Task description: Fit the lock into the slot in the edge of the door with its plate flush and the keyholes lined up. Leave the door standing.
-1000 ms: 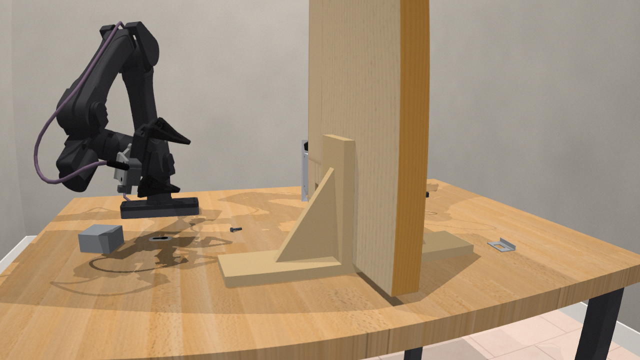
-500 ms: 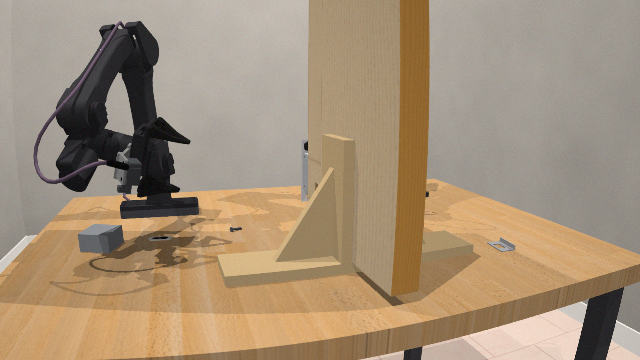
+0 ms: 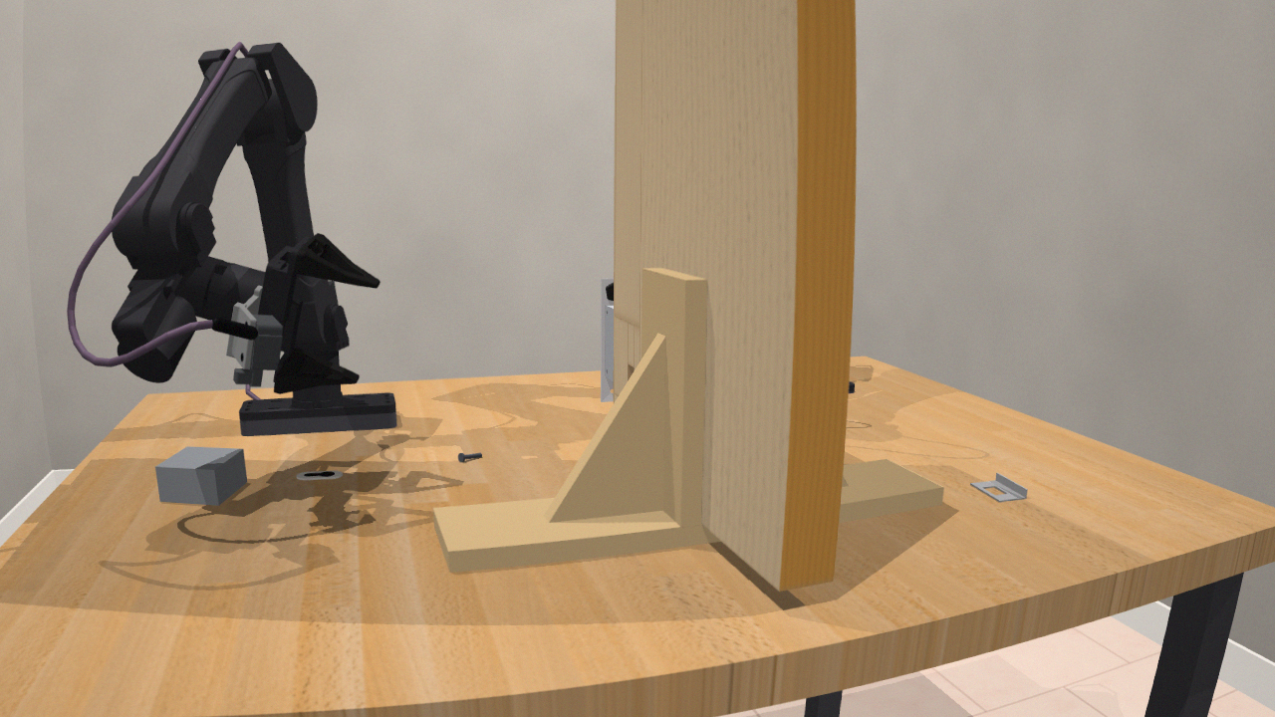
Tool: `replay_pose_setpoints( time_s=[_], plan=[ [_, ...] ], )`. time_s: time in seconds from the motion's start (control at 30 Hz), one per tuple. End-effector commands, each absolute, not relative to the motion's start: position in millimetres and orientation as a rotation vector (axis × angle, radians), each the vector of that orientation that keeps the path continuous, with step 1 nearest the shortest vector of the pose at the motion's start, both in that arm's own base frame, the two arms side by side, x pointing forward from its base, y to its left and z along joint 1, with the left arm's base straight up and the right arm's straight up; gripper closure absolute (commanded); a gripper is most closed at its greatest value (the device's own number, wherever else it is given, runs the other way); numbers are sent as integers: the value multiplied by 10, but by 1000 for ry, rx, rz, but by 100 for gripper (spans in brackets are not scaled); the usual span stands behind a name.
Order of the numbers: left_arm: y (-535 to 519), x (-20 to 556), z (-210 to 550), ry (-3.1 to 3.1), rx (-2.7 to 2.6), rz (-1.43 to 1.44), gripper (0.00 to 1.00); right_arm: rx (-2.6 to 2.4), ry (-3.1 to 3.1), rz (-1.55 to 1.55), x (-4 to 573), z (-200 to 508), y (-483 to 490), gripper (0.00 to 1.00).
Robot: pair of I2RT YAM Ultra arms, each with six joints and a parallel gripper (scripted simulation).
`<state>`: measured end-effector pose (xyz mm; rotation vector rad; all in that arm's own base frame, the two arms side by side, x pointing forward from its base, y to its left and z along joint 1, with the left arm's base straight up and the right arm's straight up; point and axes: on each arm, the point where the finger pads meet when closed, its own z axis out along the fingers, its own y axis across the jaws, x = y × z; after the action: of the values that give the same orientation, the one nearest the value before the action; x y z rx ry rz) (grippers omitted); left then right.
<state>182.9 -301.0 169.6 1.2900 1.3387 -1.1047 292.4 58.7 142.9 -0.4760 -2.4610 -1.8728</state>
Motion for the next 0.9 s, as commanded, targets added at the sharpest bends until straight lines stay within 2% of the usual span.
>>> replay_pose_setpoints(
  time_s=[0.0,0.87],
  plan=[
    [-3052,2003,2019,1229,1246,-1027,100,-450,-2485,-1909,3010,1519,566,0],
    [-3006,1929,1910,1264,1240,-1005,100,-450,-2485,-1909,3010,1519,566,0]
  ],
)
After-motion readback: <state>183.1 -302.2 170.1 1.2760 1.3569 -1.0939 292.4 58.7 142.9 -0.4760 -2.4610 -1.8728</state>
